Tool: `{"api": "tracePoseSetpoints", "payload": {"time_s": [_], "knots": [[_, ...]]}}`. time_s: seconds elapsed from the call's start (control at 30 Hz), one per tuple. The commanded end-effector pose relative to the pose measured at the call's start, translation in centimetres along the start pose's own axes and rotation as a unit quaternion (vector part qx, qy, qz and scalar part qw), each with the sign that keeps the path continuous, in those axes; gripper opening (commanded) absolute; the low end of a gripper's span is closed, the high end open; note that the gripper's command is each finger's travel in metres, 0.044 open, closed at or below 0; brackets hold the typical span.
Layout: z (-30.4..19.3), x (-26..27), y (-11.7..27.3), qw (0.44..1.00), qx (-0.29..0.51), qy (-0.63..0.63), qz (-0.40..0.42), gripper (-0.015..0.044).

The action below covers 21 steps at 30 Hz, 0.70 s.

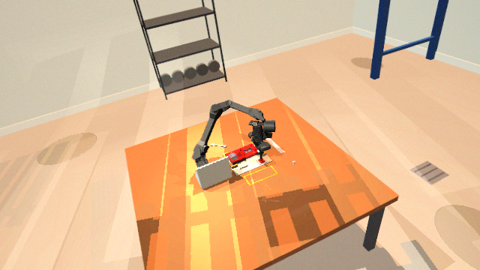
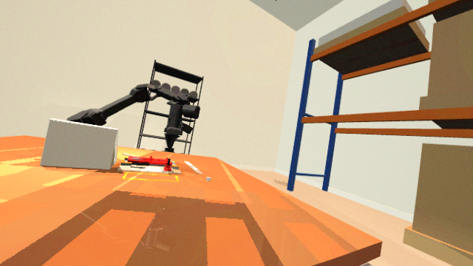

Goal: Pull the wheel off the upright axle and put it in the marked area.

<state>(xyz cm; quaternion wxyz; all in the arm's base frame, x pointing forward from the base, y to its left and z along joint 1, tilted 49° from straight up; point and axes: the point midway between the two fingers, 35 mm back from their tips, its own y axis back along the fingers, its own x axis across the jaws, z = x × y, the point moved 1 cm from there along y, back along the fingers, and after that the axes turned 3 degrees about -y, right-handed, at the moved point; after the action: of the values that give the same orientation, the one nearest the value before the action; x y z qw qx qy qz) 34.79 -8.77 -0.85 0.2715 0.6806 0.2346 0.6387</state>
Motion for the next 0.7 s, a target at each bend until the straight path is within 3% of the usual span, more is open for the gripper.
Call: {"api": "tracePoseSetpoints", "payload": {"time_s": [0.0,0.3,0.67], "knots": [[-1.3,-2.7,0.2,1.0,0.001,-0.005,-0.002,0.0],[-4.4,-8.1,0.6,1.0,0.001,-0.003,-0.002,0.0],[-4.4,-8.2,-1.5,1.0,0.001,-0.003,-0.001,0.0]]}}
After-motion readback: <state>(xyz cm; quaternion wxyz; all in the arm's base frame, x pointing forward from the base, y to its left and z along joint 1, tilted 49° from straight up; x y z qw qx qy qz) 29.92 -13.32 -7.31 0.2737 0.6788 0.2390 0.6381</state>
